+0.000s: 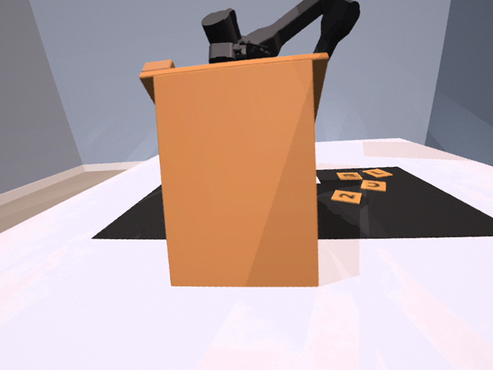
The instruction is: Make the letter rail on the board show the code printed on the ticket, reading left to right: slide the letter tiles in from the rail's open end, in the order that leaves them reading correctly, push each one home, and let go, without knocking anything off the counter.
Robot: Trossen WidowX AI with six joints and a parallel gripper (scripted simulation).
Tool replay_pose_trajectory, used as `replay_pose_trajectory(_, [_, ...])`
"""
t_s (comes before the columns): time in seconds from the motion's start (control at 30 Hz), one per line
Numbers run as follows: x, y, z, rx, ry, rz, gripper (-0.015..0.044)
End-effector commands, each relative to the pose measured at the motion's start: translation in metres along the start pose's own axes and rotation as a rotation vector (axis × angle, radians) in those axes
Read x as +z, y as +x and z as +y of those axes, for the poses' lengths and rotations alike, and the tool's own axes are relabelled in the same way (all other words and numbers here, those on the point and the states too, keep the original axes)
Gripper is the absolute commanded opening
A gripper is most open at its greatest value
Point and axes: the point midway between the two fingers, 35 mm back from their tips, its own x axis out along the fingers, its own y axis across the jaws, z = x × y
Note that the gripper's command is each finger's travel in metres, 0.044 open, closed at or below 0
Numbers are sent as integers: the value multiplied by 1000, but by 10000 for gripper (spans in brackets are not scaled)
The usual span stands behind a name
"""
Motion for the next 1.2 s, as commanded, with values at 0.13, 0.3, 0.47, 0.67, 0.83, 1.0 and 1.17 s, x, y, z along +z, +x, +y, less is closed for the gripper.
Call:
replay_pose_trajectory(0.13, [0, -6, 0, 2, -4, 0, 295])
replay_pose_trajectory(0.3, [-1, -10, -1, 2, -4, 0, 295])
replay_pose_trajectory(0.47, [-1, -13, -1, 2, -4, 0, 295])
replay_pose_trajectory(0.67, [-1, -18, -1, 2, -4, 0, 295])
replay_pose_trajectory(0.83, [-1, -21, -1, 2, -4, 1, 295])
replay_pose_trajectory(1.0, [-1, -25, -1, 1, -4, 1, 295])
replay_pose_trajectory(1.17, [0, -28, -1, 1, -4, 1, 295])
